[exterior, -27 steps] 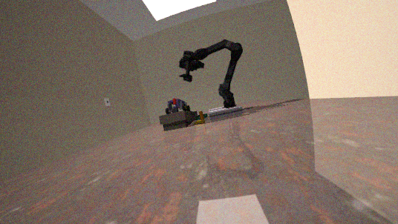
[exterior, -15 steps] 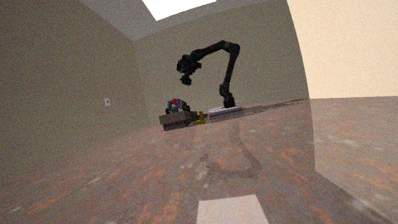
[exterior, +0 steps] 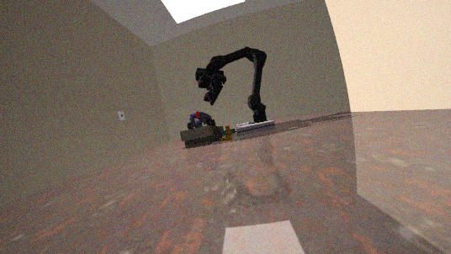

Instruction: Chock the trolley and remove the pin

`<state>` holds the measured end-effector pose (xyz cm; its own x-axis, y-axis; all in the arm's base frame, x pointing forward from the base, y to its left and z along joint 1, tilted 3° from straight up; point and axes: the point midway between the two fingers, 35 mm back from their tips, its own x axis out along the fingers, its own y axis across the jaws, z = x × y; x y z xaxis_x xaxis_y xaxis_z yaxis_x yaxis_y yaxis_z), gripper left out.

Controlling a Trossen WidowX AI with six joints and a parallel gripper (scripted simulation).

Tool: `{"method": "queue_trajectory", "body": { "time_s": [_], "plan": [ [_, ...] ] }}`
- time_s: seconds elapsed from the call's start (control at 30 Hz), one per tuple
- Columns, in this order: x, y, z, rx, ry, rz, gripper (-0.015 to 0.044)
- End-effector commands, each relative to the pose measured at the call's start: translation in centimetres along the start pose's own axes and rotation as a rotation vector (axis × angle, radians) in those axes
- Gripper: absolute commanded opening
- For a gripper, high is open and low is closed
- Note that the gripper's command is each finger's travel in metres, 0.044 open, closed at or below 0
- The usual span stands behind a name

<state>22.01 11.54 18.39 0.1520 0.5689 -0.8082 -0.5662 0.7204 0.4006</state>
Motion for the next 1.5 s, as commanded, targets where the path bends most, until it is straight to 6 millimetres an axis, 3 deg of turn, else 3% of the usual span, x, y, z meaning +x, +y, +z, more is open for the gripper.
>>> {"method": "queue_trajectory", "body": {
  "time_s": [0.0,0.47,0.73,1.2,1.47],
  "plan": [
    [1.7,0.2,-1.4,-0.134,0.137,-0.062,0.0190],
    [4.6,0.5,-4.8,-0.588,0.515,-0.237,0.0190],
    [4.7,0.5,-4.9,-0.593,0.519,-0.239,0.0190],
    [8.3,-1.0,-6.5,-0.593,0.519,-0.239,0.0190],
    [8.8,-1.2,-6.8,-0.593,0.519,-0.239,0.0190]
  ]
}}
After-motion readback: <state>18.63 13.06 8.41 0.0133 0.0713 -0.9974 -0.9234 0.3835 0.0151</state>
